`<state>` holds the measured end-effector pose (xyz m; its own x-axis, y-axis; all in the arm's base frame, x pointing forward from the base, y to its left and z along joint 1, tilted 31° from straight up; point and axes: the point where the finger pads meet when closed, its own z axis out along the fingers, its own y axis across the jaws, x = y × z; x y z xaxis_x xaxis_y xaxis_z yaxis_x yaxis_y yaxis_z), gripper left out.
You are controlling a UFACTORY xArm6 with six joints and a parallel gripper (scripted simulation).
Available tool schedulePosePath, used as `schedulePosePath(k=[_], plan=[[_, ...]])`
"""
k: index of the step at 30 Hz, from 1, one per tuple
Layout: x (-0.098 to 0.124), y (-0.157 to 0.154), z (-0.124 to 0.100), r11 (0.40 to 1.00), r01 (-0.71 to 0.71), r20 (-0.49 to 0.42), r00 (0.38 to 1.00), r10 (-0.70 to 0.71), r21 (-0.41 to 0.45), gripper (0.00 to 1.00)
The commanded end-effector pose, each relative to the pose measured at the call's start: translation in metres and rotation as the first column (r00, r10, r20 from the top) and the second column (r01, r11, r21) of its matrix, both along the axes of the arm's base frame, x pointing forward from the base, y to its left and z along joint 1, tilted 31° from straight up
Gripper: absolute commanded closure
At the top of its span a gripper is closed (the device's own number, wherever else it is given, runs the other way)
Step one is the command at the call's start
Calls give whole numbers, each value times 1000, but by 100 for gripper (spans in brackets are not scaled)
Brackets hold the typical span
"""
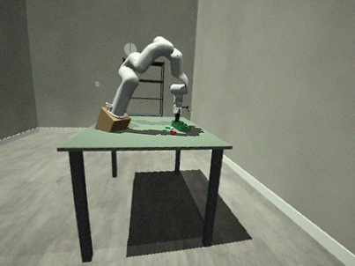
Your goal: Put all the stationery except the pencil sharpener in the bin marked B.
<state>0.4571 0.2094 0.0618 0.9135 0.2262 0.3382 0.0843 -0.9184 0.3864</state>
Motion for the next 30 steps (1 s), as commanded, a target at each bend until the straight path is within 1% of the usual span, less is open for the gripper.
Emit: schedulePosePath(k=[1, 7, 30], plan=[[5, -3, -9, 1000, -1, 3, 1000, 1, 2, 93], [11, -7, -21, 1000, -1, 3, 1000, 1, 2, 93], [11, -7, -21, 1000, -1, 3, 1000, 1, 2, 93]])
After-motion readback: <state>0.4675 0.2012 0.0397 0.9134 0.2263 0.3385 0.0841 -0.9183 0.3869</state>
